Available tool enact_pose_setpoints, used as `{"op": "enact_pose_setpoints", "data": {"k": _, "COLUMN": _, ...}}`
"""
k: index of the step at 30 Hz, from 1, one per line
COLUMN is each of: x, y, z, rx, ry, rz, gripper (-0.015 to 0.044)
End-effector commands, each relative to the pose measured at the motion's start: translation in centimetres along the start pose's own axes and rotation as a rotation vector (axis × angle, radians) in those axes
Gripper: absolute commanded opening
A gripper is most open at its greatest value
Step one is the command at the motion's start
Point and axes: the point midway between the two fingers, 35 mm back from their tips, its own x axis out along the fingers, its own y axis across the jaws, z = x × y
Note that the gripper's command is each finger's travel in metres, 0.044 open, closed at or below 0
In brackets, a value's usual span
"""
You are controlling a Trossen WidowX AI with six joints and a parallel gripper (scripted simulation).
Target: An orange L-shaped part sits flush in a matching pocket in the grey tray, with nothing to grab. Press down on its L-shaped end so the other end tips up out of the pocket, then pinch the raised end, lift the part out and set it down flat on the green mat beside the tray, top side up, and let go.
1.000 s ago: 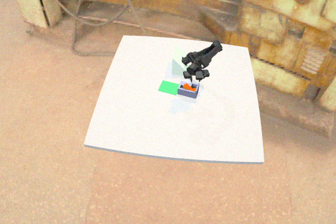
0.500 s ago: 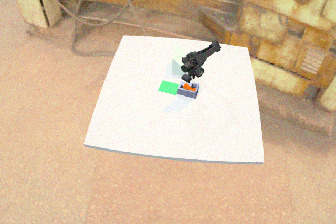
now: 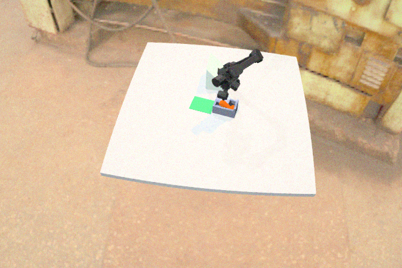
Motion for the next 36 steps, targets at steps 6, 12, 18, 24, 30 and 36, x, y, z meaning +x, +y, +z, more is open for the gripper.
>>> {"op": "enact_pose_setpoints", "data": {"k": 6, "x": 2.8, "y": 0.3, "z": -0.1, "rx": 0.002, "ry": -0.004, "rz": 0.012, "gripper": 0.028}}
{"op": "enact_pose_setpoints", "data": {"k": 12, "x": 3.5, "y": 0.3, "z": -0.1, "rx": 0.002, "ry": -0.003, "rz": 0.011, "gripper": 0.028}}
{"op": "enact_pose_setpoints", "data": {"k": 18, "x": 4.5, "y": 0.3, "z": -0.1, "rx": 0.002, "ry": -0.003, "rz": 0.011, "gripper": 0.028}}
{"op": "enact_pose_setpoints", "data": {"k": 24, "x": 5.5, "y": 0.3, "z": -0.1, "rx": 0.002, "ry": -0.003, "rz": 0.011, "gripper": 0.028}}
{"op": "enact_pose_setpoints", "data": {"k": 30, "x": 6.4, "y": 0.3, "z": -0.1, "rx": 0.002, "ry": -0.004, "rz": 0.011, "gripper": 0.028}}
{"op": "enact_pose_setpoints", "data": {"k": 36, "x": 7.4, "y": 0.4, "z": 0.0, "rx": 0.001, "ry": -0.005, "rz": 0.011, "gripper": 0.028}}
